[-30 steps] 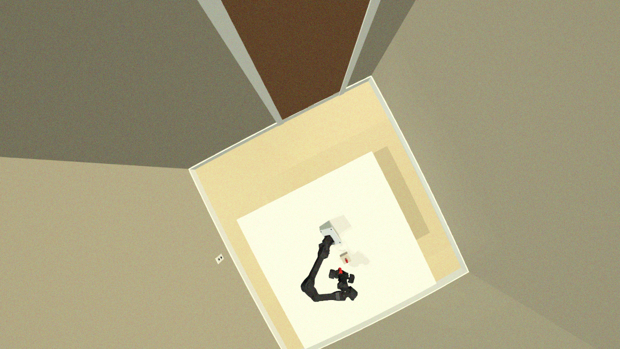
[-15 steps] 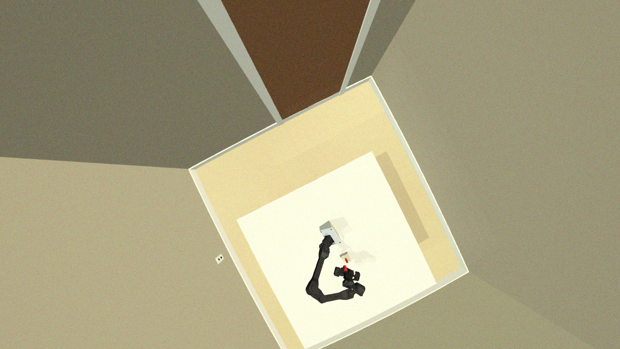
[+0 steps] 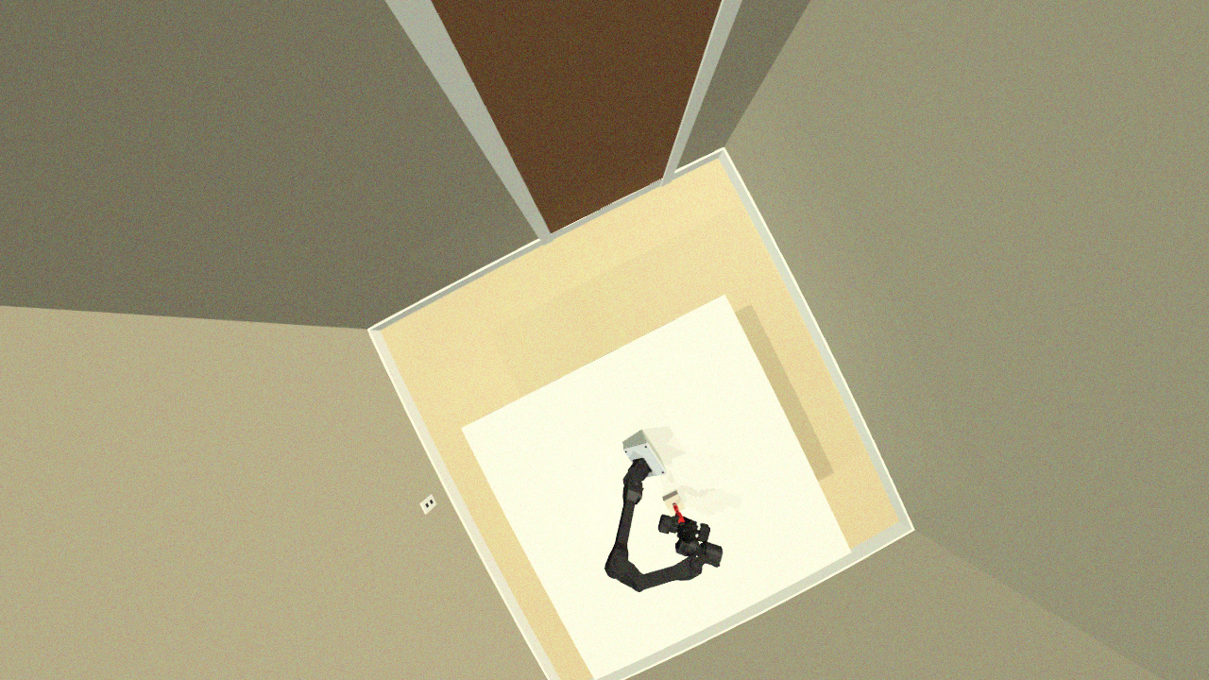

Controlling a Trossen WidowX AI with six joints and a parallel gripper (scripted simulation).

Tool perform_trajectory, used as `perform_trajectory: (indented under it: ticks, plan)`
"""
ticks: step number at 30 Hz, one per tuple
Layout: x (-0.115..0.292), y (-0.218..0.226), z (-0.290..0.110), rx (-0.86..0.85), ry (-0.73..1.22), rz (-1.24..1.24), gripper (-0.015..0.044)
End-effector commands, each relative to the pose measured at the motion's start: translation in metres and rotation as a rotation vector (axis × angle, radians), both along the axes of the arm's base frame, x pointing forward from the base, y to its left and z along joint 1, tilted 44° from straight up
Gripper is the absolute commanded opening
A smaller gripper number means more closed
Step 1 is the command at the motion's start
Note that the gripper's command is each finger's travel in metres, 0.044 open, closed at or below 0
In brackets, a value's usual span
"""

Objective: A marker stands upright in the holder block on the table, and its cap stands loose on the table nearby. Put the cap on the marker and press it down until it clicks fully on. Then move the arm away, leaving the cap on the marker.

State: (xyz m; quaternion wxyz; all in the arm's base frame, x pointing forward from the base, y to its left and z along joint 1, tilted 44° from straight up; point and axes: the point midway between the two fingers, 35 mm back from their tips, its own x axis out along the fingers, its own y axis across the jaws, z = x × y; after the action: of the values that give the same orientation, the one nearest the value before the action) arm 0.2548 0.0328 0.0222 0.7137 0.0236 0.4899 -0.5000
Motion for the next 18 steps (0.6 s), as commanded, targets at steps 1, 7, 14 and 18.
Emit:
perform_trajectory:
  ticks: [1, 7, 14, 18]
  plan:
    - [0.0, -0.001, -0.003, 0.002, -0.004, -0.006, 0.0]
    - [0.001, -0.003, -0.006, 0.002, -0.004, -0.006, 0.0]
    - [0.001, -0.011, -0.014, 0.003, -0.004, -0.006, 0.0]
    - [0.002, -0.015, -0.019, 0.003, -0.005, -0.006, 0.0]
